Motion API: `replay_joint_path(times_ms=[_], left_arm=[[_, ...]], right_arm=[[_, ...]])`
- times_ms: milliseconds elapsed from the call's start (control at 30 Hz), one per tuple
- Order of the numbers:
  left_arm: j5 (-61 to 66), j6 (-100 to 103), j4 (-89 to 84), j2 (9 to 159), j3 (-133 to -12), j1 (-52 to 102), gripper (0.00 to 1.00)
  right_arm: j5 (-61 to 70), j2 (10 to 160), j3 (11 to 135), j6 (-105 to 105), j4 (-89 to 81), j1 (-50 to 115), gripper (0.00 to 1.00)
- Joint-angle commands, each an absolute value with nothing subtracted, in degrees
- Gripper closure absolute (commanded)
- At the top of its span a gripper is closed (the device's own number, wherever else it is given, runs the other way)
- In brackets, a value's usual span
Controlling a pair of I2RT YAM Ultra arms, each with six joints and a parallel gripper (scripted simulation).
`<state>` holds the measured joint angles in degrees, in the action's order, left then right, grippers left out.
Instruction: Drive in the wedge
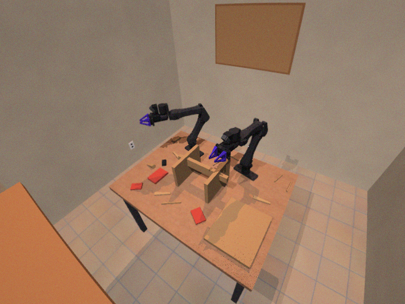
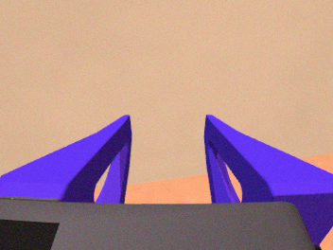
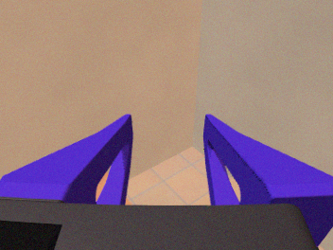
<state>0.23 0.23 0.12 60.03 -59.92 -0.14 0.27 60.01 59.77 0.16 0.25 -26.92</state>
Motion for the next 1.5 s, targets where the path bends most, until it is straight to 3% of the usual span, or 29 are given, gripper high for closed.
replay_joint_path(times_ms=[0,833,1467], left_arm=[[0.0,0.3,-0.3,58.2,-61.5,-0.2,0.6],[0.0,0.3,-0.3,58.2,-61.5,-0.2,0.6],[0.4,0.3,-0.3,58.1,-61.5,-0.1,0.57]], right_arm=[[0.1,58.7,62.6,-0.2,1.6,-30.4,0.61],[0.4,58.6,62.7,-0.2,1.1,-51.9,0.61],[-0.2,58.4,62.9,0.2,1.2,-51.0,0.61]])
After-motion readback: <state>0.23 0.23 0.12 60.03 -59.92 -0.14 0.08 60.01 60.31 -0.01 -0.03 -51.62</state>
